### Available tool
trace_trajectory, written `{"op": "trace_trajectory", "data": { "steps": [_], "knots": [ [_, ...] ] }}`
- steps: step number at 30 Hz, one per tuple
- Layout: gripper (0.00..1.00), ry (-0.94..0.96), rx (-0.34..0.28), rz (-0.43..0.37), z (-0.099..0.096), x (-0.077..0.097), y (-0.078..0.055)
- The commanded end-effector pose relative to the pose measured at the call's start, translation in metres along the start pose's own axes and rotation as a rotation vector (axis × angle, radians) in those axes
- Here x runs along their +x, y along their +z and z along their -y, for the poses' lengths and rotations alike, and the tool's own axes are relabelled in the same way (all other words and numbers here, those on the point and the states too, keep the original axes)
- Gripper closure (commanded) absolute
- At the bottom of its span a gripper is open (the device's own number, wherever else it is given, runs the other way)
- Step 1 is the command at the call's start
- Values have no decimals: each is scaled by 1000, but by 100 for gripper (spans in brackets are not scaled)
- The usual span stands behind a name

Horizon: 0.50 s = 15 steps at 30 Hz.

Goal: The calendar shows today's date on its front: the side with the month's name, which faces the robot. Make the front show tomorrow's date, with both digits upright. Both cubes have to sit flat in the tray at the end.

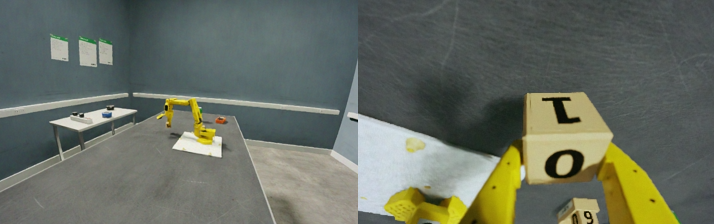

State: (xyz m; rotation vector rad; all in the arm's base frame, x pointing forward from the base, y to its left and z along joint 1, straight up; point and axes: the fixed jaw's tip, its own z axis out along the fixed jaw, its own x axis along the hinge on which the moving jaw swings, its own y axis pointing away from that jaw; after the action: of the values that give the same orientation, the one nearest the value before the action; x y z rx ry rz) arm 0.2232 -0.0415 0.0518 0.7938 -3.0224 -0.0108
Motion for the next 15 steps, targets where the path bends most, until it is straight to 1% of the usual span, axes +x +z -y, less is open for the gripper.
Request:
{"op": "trace_trajectory", "data": {
  "steps": [1, 11, 15],
  "knots": [
    [100, 82, 3, 5, -4, -8, 0],
    [100, 272, 3, 4, -18, -21, 1],
    [100, 302, 3, 4, -20, -23, 1]
  ]
}}
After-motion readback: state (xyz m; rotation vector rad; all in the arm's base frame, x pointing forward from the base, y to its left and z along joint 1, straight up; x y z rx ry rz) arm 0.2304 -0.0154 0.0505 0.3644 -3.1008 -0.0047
